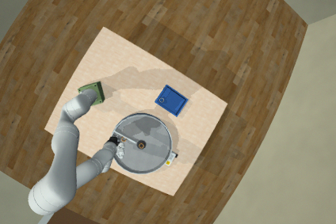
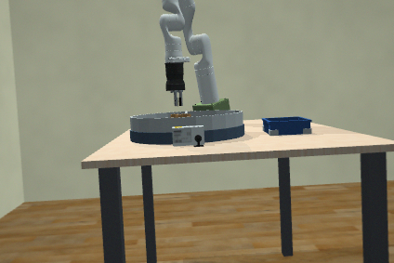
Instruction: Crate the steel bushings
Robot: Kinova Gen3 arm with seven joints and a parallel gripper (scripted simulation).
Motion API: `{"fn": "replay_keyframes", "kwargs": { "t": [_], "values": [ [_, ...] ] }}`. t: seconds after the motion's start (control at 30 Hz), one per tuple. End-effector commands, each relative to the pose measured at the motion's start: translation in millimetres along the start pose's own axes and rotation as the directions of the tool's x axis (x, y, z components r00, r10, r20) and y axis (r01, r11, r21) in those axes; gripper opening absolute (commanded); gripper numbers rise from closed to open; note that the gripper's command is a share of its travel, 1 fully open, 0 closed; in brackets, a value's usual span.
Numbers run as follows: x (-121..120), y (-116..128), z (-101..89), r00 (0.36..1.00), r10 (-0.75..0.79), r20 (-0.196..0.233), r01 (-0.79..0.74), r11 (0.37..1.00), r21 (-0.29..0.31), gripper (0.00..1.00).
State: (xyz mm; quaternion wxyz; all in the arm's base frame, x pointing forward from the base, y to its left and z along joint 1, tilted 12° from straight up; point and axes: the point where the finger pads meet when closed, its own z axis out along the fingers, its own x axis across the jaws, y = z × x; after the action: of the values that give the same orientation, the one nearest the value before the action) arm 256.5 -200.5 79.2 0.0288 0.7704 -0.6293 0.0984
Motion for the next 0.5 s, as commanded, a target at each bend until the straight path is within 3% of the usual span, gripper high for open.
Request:
{"fn": "replay_keyframes", "kwargs": {
  "t": [0.0, 0.47],
  "values": [
    [-2, 0, 1.0, 1.0, -0.004, 0.003, 0.004, 1.0, -0.001, 0.4],
    [0, 0, 14.8, 1.0, -0.001, 0.001, 0.001, 1.0, 0.0, 0.4]
  ]
}}
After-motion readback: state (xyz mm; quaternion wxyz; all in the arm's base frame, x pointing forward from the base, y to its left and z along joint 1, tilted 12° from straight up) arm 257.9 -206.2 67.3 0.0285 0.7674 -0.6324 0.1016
